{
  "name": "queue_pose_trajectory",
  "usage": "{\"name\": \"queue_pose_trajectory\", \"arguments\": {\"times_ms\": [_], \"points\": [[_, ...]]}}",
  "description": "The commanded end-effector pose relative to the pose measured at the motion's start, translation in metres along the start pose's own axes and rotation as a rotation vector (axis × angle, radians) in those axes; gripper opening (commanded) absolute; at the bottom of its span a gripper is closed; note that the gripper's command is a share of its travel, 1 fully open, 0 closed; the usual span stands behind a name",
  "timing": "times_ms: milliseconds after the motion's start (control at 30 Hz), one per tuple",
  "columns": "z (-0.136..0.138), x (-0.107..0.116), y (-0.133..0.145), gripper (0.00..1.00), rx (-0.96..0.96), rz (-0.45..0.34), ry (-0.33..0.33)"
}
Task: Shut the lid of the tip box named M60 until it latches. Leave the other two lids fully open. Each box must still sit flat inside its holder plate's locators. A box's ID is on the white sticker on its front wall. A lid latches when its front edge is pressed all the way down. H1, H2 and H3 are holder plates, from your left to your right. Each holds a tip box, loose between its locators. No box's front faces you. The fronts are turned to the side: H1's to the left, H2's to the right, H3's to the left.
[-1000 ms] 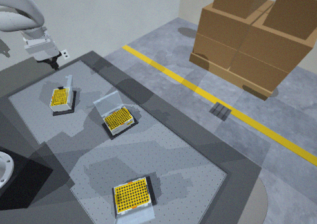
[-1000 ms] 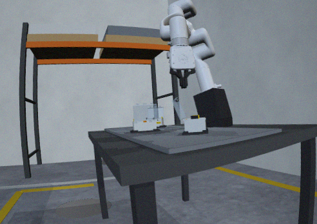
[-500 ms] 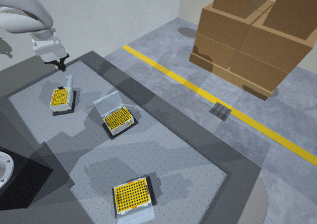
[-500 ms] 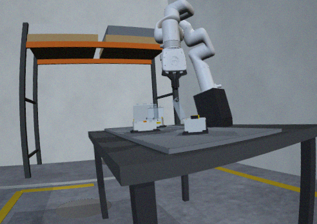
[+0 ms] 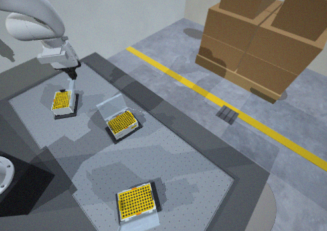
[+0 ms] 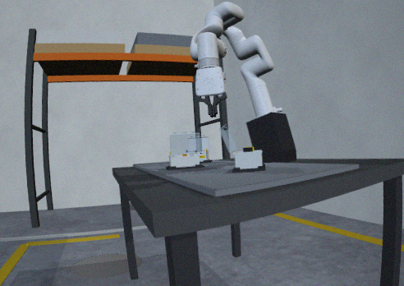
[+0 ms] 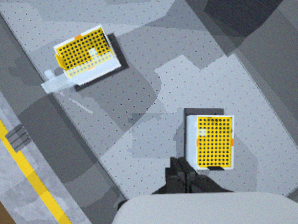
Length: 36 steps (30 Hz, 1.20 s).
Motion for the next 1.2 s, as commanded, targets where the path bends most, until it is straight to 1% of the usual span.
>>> {"name": "queue_pose_trajectory", "arguments": {"times_ms": [0, 400, 467, 633, 900, 967, 1033, 1167], "points": [[-0.010, 0.002, -0.017, 0.00, -0.011, -0.006, -0.007], [-0.038, 0.002, -0.070, 0.00, -0.011, -0.005, -0.007], [-0.038, 0.002, -0.070, 0.00, -0.011, -0.005, -0.007], [-0.050, 0.002, -0.092, 0.00, -0.011, -0.005, -0.008], [-0.051, 0.002, -0.095, 0.00, -0.011, -0.005, -0.008], [-0.051, 0.002, -0.105, 0.00, -0.078, -0.005, -0.007], [-0.051, 0.002, -0.105, 0.00, -0.078, -0.005, -0.007], [-0.053, 0.002, -0.125, 0.00, -0.211, -0.006, -0.007]]}}
Point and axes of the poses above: the point where the finger pads meet when closed, its own x axis back along the fingers, its own z axis across the jaws, y = z × x, the point moved 6 cm from there along x, back along the fingers, and after that the axes turned 14 degrees about x, right-handed, at the moved point
